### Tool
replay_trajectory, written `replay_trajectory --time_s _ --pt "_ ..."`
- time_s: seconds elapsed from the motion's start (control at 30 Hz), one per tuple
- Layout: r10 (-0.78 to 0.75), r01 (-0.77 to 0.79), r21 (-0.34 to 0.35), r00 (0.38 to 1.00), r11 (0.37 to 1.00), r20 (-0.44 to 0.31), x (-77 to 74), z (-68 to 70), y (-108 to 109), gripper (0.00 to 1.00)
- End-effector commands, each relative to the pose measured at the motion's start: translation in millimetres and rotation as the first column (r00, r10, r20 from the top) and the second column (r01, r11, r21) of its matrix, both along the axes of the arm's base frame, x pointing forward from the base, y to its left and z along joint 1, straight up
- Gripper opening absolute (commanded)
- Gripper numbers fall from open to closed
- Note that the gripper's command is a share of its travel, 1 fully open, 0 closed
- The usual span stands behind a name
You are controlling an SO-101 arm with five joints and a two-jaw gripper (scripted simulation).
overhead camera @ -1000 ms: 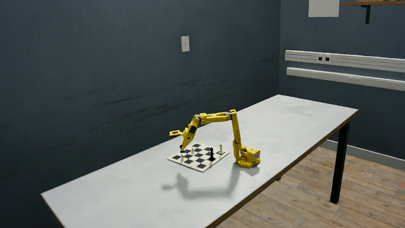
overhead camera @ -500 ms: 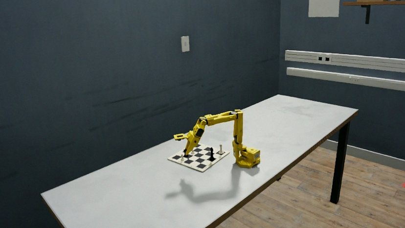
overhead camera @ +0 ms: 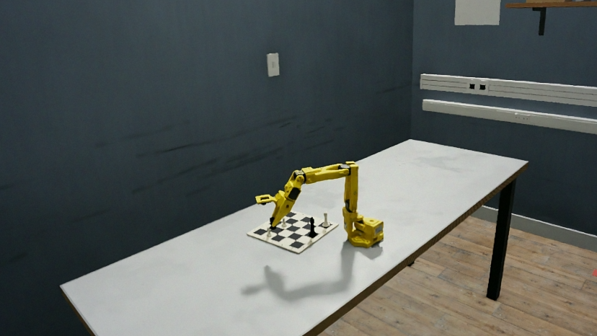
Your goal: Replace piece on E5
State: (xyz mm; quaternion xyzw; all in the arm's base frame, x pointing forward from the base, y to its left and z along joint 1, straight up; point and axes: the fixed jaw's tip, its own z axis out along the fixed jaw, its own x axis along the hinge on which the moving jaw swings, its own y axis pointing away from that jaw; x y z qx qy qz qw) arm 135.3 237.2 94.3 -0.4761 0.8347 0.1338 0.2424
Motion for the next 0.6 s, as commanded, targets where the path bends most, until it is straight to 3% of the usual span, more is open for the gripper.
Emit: replay_trajectory --time_s 0.0,0.57 --pt "0.005 -0.005 -0.005 1.0 1.0 -0.007 -1.7 -0.3 1.9 0.0" --pt "0.005 -0.005 -0.005 1.0 1.0 -0.007 -0.9 -3.3 3.3 0.0"
